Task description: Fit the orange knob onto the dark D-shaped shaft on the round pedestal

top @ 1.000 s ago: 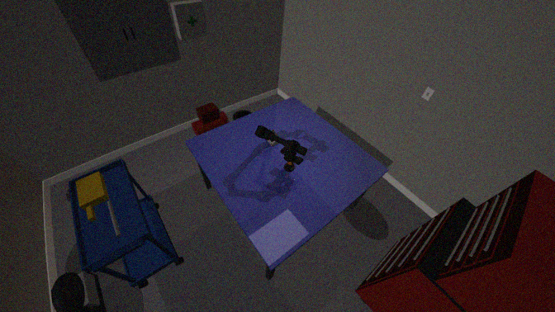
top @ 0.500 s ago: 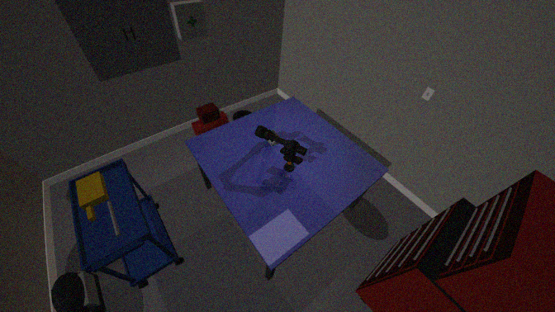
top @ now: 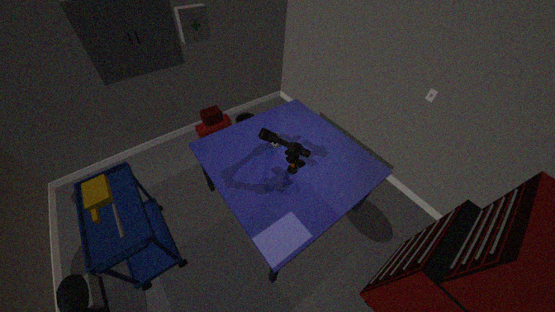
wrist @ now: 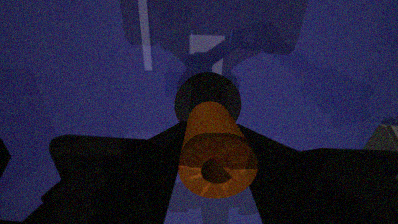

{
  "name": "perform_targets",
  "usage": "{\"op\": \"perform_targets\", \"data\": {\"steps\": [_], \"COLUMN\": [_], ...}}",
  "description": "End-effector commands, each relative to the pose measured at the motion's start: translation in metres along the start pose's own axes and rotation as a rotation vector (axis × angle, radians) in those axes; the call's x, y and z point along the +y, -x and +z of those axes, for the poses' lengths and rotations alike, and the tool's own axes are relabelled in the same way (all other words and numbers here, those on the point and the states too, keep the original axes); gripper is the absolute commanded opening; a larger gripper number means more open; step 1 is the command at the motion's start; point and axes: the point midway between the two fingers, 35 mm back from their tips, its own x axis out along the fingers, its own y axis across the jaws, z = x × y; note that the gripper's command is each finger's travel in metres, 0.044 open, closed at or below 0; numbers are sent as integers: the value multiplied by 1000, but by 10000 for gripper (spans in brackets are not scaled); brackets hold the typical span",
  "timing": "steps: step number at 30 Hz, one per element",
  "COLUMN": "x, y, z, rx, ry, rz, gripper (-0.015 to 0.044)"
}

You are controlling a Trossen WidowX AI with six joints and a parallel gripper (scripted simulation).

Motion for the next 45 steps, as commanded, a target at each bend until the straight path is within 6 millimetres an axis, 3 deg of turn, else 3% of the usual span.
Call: {"op": "perform_targets", "data": {"steps": [1, 40, 45], "x": [0, -2, -1], "y": [0, 3, 3], "z": [-1, -1, -1], "rx": [1, 1, 1], "ry": [-11, -11, -136], "rz": [3, 2, 2], "gripper": [0, 0, 0]}}
